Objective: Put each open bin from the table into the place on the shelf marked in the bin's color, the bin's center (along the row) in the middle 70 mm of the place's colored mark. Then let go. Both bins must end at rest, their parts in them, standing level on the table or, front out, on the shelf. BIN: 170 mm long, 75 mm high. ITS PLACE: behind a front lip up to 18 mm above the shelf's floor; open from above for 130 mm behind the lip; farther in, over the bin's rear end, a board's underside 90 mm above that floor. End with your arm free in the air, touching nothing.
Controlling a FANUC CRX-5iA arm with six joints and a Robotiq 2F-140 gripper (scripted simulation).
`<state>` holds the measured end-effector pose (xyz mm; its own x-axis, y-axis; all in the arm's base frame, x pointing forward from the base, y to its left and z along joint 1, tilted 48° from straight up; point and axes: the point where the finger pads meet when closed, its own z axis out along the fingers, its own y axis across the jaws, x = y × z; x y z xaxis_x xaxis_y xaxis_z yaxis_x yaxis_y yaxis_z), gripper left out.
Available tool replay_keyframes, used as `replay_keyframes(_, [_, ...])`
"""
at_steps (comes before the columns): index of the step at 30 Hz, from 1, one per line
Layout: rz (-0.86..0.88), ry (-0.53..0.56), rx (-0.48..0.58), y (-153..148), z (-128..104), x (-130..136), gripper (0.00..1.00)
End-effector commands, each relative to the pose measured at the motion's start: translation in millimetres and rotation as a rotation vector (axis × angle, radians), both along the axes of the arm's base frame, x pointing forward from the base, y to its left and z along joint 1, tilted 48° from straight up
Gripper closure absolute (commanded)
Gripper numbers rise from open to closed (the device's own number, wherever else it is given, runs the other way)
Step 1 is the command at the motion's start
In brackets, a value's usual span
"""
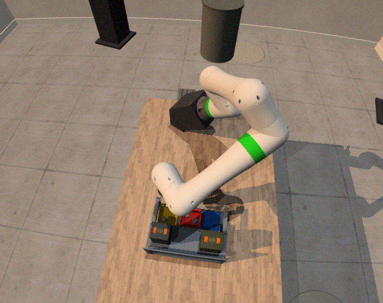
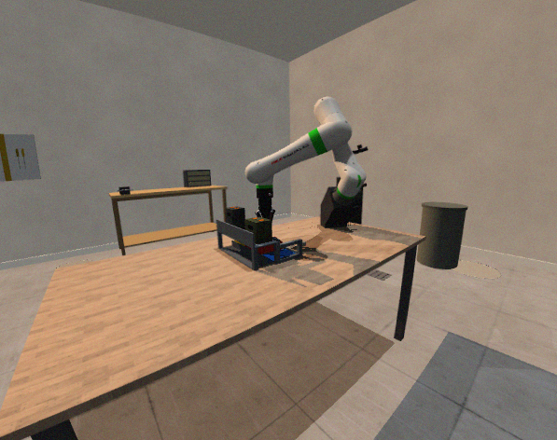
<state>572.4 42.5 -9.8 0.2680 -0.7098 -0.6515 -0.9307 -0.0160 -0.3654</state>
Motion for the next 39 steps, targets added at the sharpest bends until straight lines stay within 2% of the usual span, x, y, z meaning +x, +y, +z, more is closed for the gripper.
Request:
replay_keyframes(1, [0.0,0.0,0.0,-0.3,0.1,0.2,1.0])
replay_keyframes(16, [0.0,0.0,0.0,-1.5,0.6,-1.8,1.0])
replay_keyframes(39, [0.0,0.0,0.0,-14.6,6.1,-23.4,1.0])
